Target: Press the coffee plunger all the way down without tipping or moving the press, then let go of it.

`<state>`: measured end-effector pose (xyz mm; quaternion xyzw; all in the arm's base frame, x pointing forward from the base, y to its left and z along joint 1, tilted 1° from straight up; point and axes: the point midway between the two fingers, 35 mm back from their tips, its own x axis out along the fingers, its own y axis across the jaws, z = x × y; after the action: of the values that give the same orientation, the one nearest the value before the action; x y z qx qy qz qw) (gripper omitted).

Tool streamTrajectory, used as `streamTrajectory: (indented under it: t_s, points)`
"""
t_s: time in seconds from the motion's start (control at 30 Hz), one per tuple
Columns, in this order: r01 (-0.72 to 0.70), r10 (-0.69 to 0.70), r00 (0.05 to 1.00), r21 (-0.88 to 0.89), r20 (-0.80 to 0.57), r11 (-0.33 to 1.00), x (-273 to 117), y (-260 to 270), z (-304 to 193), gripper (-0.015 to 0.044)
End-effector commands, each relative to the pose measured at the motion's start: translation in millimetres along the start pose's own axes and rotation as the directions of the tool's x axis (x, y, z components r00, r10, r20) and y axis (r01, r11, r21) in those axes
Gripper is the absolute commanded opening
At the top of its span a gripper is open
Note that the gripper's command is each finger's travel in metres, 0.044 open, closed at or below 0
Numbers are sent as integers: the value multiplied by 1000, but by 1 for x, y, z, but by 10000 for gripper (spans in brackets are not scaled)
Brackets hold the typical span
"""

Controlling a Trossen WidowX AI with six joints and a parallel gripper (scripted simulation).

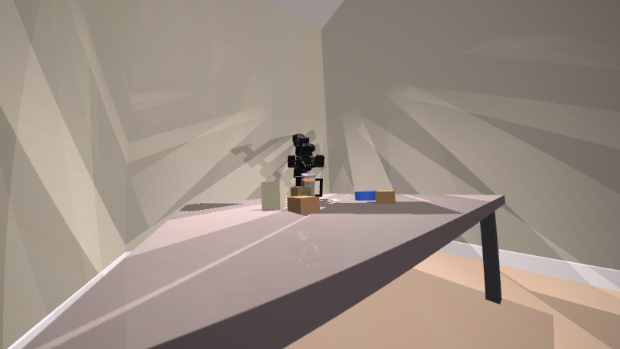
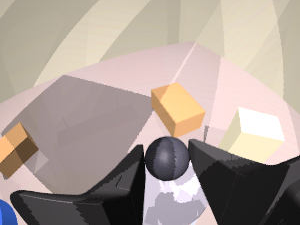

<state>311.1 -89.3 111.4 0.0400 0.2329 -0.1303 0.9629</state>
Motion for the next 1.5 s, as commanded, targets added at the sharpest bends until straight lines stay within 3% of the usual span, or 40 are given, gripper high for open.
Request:
streamTrajectory:
  t_s: [0.0,0.63,1.03,1.3,1.47]
  points:
    - [0,0,1000,10,-25,1000,3,0,-6,118]
    - [0,0,1000,0,-5,1000,2,0,0,118]
    - [0,0,1000,0,-5,1000,2,0,0,433]
    - [-6,6,1000,3,12,1000,-1,1,8,440]
    - [-1,1,1000,6,-3,1000,-27,-1,25,440]
